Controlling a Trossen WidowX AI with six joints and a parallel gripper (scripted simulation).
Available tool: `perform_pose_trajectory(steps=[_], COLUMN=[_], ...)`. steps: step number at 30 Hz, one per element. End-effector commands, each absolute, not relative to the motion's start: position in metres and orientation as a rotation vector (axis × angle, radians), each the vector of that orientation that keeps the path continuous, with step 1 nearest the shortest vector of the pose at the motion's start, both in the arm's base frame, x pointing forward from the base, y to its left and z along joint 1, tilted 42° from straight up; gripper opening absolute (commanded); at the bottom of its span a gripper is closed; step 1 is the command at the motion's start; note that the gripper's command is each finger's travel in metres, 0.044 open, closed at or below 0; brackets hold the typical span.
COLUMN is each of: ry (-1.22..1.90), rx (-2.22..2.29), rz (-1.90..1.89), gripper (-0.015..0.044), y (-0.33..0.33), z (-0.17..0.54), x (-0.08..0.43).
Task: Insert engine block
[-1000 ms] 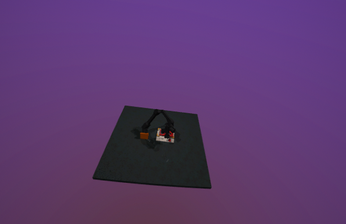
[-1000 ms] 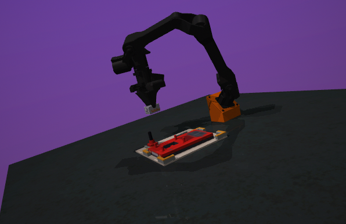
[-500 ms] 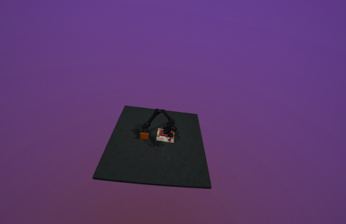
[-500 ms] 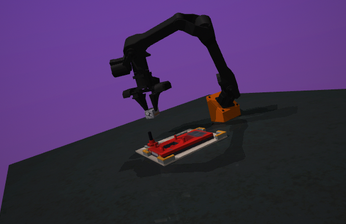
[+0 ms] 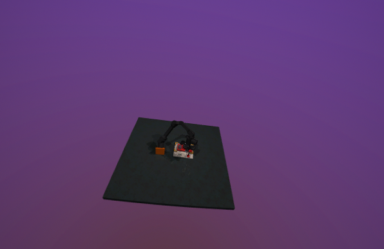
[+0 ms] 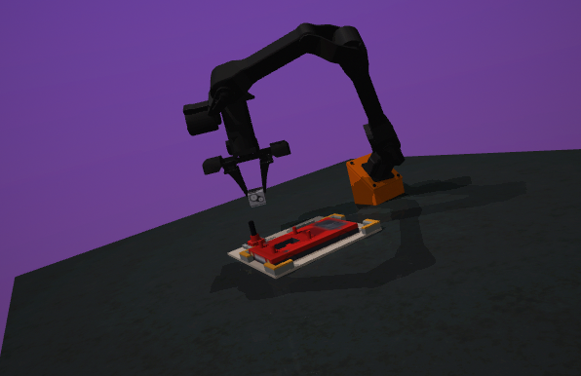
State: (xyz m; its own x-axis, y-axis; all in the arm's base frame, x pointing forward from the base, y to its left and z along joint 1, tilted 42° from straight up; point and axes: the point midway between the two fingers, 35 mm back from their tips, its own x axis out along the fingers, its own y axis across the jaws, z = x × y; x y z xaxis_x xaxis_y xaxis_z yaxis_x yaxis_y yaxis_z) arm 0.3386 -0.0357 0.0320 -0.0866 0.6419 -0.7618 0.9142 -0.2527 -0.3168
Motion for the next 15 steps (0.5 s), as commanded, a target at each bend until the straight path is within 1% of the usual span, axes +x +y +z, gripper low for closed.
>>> perform_pose_trajectory(steps=[1,15], ry=[1.718,1.795], rx=[1.827,1.524], rz=[-1.131,-0.632], gripper=[0.0000,0.0000], y=[-0.030,-0.001], z=[0.037,0.046], x=[0.341,0.347])
